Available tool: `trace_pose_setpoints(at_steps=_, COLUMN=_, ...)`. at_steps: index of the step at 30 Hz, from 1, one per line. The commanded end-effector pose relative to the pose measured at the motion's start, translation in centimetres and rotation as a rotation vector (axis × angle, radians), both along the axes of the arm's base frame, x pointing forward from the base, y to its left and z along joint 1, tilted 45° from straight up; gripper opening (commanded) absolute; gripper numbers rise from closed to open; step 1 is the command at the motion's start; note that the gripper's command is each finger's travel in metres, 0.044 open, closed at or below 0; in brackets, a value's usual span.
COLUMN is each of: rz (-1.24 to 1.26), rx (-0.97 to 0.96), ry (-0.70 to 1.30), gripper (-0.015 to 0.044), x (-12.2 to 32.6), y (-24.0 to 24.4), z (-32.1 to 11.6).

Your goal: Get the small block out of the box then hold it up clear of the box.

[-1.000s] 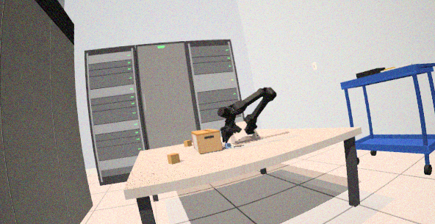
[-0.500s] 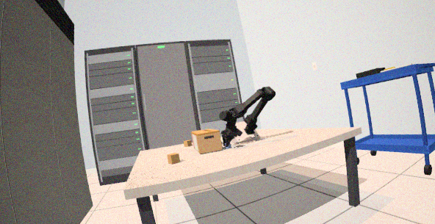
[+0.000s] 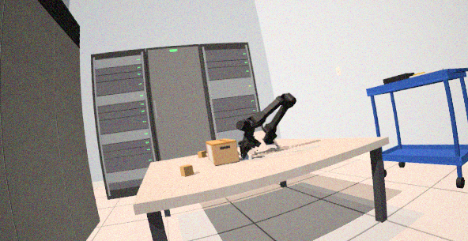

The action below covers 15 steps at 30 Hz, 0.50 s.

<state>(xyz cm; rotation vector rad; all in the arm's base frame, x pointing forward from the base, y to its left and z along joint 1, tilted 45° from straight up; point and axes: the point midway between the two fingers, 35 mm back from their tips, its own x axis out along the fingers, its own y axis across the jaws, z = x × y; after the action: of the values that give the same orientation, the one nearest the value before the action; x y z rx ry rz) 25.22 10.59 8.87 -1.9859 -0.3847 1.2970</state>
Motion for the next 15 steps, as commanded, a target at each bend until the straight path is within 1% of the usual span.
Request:
trace_pose_setpoints(at_steps=1, rz=0.002, rx=-0.002, ry=0.0, gripper=0.0, x=0.1, y=-0.9, z=0.9)
trace_pose_setpoints(at_steps=11, rz=0.003, rx=0.0, ry=-0.003, gripper=0.0, x=-0.2, y=-4.0, z=4.1)
trace_pose_setpoints(at_steps=15, rz=0.002, rx=0.001, ry=-0.003, gripper=0.0, x=-0.3, y=-4.2, z=4.4)
